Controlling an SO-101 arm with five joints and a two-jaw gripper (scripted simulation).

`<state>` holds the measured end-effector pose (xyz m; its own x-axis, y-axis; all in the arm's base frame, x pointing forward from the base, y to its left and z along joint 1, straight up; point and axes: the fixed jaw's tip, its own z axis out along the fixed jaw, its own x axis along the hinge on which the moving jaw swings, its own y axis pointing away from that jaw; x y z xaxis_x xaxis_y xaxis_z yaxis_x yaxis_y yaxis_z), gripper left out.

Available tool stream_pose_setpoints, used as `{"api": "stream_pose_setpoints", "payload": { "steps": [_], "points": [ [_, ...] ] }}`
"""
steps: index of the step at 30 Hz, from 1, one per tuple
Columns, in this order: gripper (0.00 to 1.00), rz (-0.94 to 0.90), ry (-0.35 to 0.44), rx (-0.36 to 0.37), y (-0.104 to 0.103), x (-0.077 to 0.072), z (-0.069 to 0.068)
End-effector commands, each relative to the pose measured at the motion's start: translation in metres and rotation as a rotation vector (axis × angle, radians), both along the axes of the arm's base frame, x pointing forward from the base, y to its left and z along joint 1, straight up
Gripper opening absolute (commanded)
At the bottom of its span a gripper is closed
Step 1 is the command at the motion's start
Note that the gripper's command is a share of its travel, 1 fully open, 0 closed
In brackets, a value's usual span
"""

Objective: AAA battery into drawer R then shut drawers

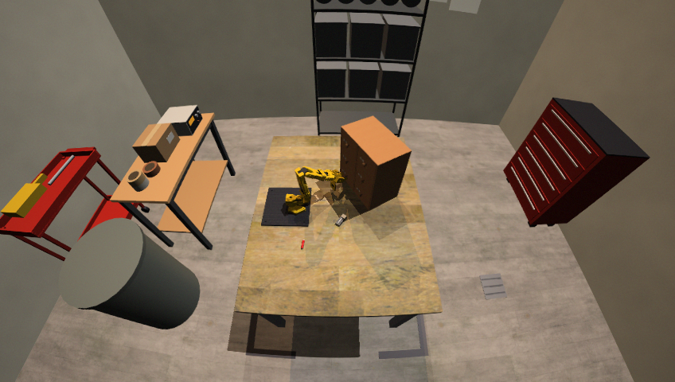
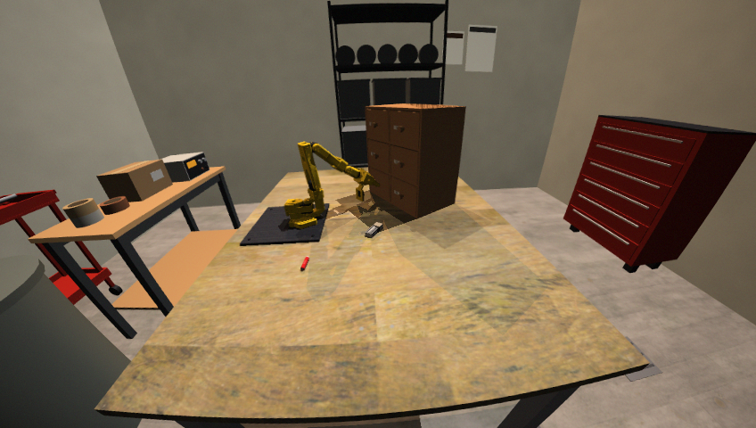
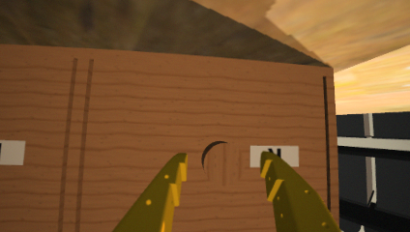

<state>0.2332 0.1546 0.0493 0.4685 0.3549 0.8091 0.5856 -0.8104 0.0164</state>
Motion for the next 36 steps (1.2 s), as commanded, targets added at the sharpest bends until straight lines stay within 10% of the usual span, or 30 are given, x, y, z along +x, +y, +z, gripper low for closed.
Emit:
{"api": "stream_pose_setpoints", "payload": {
  "steps": [1,36],
  "points": [
    [0.21,-0.007,0.002,0.000,-0.0008,0.0022,-0.0018],
    [0.15,-0.010,0.002,0.000,-0.0013,0.0031,-0.0031]
  ]
}}
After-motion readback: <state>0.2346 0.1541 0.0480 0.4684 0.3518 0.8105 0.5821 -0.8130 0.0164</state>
